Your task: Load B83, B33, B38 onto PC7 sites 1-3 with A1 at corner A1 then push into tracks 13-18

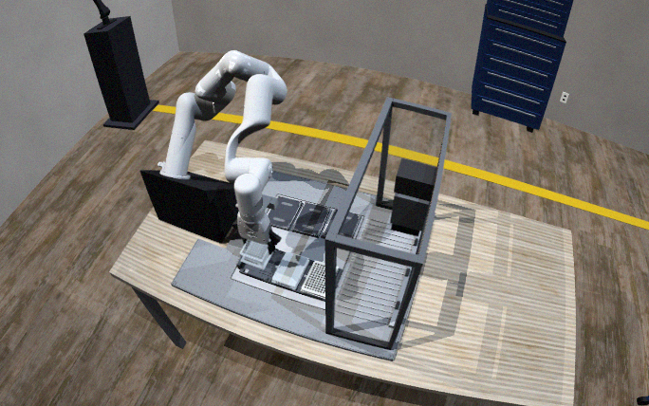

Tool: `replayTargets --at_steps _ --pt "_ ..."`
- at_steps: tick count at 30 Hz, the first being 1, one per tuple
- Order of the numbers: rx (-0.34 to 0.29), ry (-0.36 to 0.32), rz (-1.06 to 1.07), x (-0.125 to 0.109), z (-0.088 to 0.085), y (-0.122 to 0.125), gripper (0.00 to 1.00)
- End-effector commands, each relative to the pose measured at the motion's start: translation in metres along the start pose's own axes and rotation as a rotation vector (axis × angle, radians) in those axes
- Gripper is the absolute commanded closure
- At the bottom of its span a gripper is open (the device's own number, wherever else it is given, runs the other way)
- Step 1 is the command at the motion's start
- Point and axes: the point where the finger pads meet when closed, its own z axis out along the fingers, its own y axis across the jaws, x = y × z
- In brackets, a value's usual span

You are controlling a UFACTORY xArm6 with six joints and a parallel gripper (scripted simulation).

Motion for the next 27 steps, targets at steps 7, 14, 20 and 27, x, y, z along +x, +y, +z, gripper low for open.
replayTargets --at_steps 7,14,20,27 --pt "-0.004 -0.002 -0.001 -0.001 0.012 0.002 1.0" --pt "-0.004 -0.002 -0.001 -0.001 0.024 0.002 1.0" --pt "-0.004 -0.002 -0.001 -0.001 0.034 0.002 1.0" --pt "-0.004 -0.002 -0.001 -0.001 0.043 0.002 1.0"
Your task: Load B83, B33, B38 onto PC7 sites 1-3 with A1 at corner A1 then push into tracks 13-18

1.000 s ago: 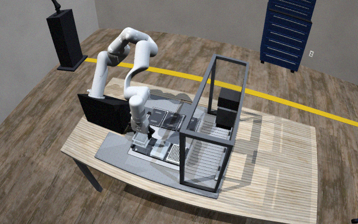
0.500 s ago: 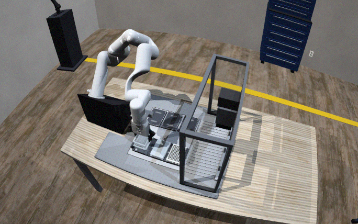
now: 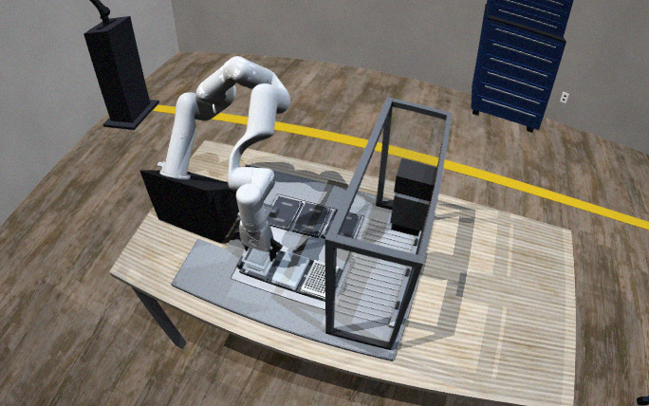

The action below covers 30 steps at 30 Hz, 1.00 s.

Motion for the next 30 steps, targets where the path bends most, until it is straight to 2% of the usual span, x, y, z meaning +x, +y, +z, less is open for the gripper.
replayTargets --at_steps 1,30 --pt "-0.003 -0.002 -0.001 -0.0005 0.0055 0.0013 1.0" --pt "-0.003 -0.002 -0.001 -0.0005 0.0118 0.0013 1.0"
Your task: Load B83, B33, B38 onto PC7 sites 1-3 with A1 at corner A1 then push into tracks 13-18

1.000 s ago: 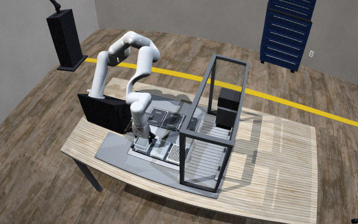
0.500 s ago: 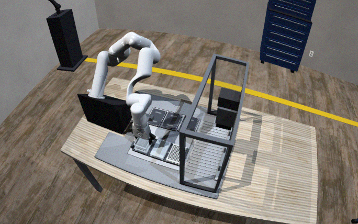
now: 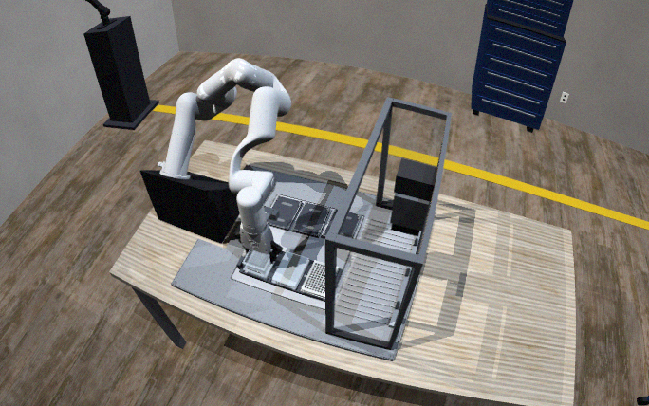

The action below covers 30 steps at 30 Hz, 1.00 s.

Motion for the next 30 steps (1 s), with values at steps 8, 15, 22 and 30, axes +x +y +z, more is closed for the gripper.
replayTargets --at_steps 8,15,22,30 --pt "-0.004 -0.002 -0.001 -0.0005 0.0049 0.0016 1.0" --pt "-0.004 -0.002 -0.001 -0.0005 0.0091 0.0016 1.0" --pt "-0.004 -0.002 -0.001 -0.0005 0.009 0.0016 1.0" --pt "-0.004 -0.002 -0.001 -0.0005 0.009 0.0016 1.0"
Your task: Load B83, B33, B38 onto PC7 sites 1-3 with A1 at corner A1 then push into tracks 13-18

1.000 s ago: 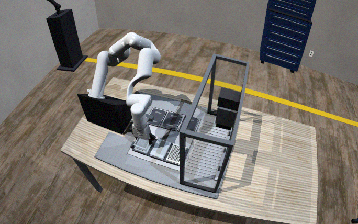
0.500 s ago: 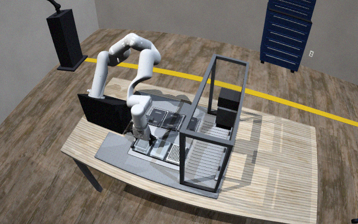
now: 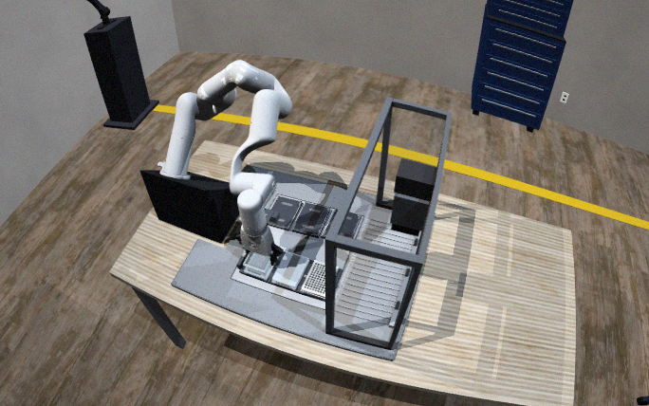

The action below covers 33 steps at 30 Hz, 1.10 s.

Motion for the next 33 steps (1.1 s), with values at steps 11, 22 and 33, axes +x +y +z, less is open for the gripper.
replayTargets --at_steps 11,22,33 --pt "-0.003 -0.002 -0.001 -0.0005 -0.0008 0.0014 0.0" --pt "-0.003 -0.002 -0.001 -0.0005 -0.0009 0.0015 0.0" --pt "-0.003 -0.002 -0.001 -0.0005 -0.0009 0.0015 0.0"
